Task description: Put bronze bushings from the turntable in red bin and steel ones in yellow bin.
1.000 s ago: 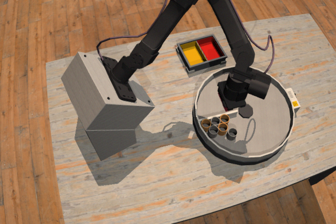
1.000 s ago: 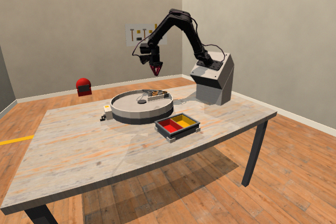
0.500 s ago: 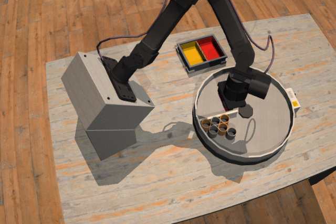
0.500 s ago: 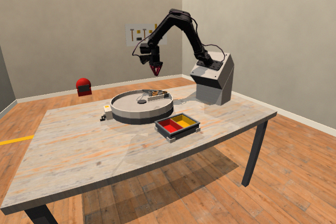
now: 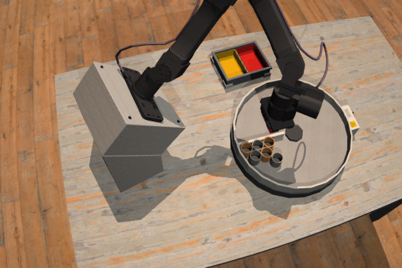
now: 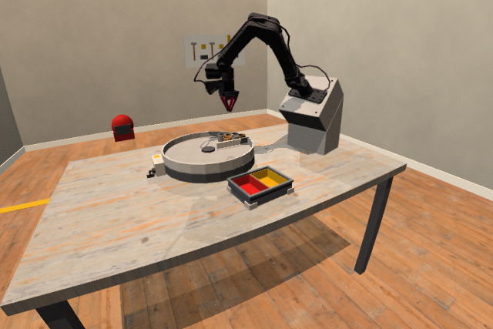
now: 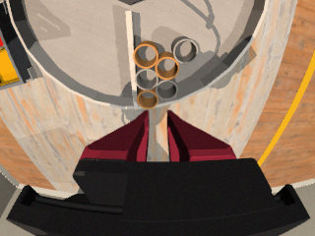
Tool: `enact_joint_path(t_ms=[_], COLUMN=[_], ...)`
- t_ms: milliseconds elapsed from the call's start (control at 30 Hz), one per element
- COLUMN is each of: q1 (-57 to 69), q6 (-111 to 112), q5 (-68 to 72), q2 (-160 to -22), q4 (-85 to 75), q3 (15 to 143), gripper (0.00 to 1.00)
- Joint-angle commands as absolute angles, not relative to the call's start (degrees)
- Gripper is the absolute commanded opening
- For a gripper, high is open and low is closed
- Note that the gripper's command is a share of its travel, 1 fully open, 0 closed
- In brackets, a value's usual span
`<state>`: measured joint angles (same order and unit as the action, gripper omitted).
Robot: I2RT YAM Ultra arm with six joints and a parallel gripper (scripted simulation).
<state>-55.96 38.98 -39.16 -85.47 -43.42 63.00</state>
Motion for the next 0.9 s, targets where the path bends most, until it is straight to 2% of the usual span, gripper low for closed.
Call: enact_joint_path(t_ms=[0,400,433,667,867], q1=[-56.9,-56.9,-56.7,-52.1,-52.3], q6=[38.7,38.7,38.6,35.4,33.7], q5=[-40.0,-40.0,-40.0,-37.5,-37.3], q2=[-83.8,-83.8,-84.0,-96.4,-96.8], q4=[-43.1,-43.1,-42.4,-22.3,-17.8], q3=[62.9,62.9,62.1,52.9,55.4], gripper=[0.17,0.17,0.14,0.14,0.14])
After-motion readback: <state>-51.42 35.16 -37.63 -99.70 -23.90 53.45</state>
